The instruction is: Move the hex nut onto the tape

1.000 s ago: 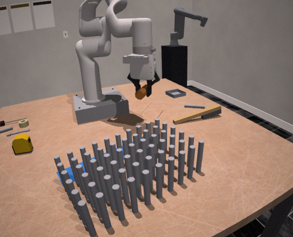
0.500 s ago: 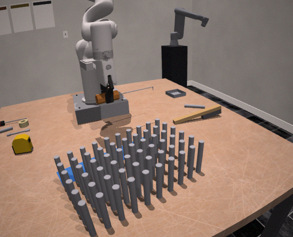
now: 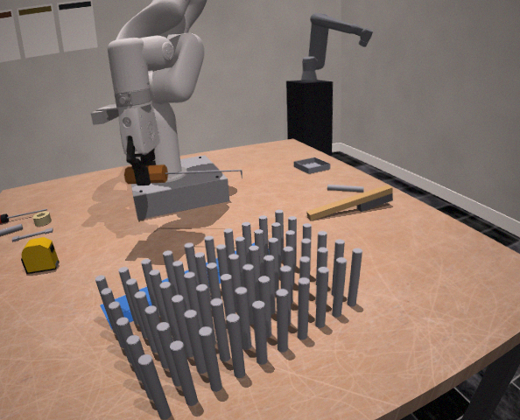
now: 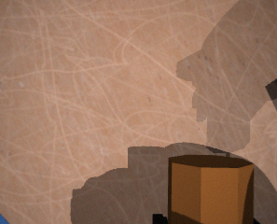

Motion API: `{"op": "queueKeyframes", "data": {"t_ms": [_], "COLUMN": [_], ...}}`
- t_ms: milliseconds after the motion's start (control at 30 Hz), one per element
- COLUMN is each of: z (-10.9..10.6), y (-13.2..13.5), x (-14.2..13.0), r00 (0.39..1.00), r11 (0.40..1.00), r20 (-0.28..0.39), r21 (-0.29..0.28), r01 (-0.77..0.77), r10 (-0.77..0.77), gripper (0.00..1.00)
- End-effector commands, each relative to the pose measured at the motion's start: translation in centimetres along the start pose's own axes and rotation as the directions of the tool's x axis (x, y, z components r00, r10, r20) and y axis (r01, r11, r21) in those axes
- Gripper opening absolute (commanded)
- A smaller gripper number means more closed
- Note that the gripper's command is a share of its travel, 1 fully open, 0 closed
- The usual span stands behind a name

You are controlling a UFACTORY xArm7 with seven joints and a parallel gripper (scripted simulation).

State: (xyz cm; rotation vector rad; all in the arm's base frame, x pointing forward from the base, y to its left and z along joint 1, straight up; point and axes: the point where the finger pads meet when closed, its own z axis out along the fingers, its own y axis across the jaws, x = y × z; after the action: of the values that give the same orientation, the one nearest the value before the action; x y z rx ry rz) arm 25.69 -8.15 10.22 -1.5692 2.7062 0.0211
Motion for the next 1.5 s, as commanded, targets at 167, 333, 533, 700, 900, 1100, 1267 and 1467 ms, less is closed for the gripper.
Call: {"op": "queueKeyframes", "data": {"t_ms": [167, 333, 533, 700, 900, 1100, 1267, 1467], "z": [-0.15, -0.15, -0.15, -0.15, -0.15, -0.15, -0.15, -0.09], "y": [-0.44, -0.44, -0.44, -0.44, -0.44, -0.44, -0.44, -0.44], "x": [0.34, 0.34, 0.34, 0.34, 0.34, 0.34, 0.34, 0.34], "r00": [0.895, 0.789, 0.67, 0.67, 0.67, 0.67, 0.67, 0.67], "r11": [0.895, 0.789, 0.67, 0.67, 0.67, 0.67, 0.67, 0.67], "r20": [0.004, 0.005, -0.006, -0.006, -0.006, -0.006, -0.006, -0.005], "r21": [0.01, 0.012, 0.018, 0.018, 0.018, 0.018, 0.018, 0.018], "r01": [-0.446, -0.614, -0.742, -0.742, -0.742, -0.742, -0.742, -0.742], "r10": [0.446, 0.614, 0.742, 0.742, 0.742, 0.742, 0.742, 0.742], "gripper": [0.0, 0.0, 0.0, 0.0, 0.0, 0.0, 0.0, 0.0]}}
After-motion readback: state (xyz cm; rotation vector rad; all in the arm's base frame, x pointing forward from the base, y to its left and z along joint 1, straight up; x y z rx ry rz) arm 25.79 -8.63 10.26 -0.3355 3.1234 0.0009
